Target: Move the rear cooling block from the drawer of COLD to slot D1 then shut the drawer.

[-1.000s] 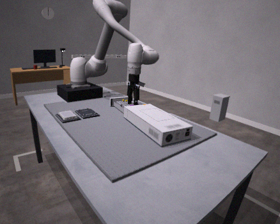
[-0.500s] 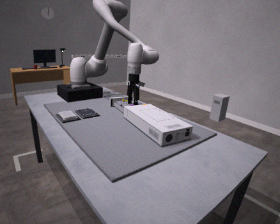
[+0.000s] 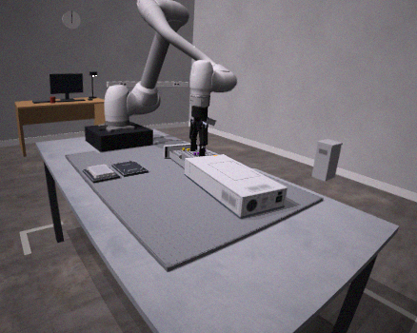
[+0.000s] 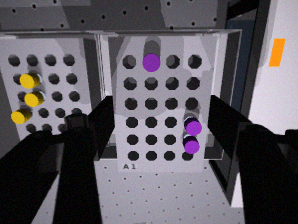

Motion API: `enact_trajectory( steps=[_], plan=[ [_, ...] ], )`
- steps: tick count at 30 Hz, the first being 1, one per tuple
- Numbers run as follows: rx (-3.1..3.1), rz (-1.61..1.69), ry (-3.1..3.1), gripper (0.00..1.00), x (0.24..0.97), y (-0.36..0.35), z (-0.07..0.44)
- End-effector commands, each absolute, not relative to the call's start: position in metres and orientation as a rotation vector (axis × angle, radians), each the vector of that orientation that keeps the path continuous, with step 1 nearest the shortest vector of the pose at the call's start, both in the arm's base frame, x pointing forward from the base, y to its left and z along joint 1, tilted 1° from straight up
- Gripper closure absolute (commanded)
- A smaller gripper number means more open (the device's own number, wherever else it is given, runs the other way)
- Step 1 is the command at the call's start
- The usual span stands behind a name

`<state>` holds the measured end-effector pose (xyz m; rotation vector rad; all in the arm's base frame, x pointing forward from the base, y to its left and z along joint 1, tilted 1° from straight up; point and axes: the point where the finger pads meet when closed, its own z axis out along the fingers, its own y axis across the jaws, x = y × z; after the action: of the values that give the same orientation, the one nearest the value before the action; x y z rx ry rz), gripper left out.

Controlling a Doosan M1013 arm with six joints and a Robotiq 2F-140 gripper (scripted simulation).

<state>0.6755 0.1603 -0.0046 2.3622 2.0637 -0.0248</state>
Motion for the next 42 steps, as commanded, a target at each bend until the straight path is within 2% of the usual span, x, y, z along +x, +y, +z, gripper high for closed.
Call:
enact_trajectory(
  steps=[1,42],
  plan=[
    [2.360,-0.015,2.062,0.90,0.679,0.160,0.007],
    [2.361,-0.014,2.062,0.90,0.679,0.161,0.057]
  ],
)
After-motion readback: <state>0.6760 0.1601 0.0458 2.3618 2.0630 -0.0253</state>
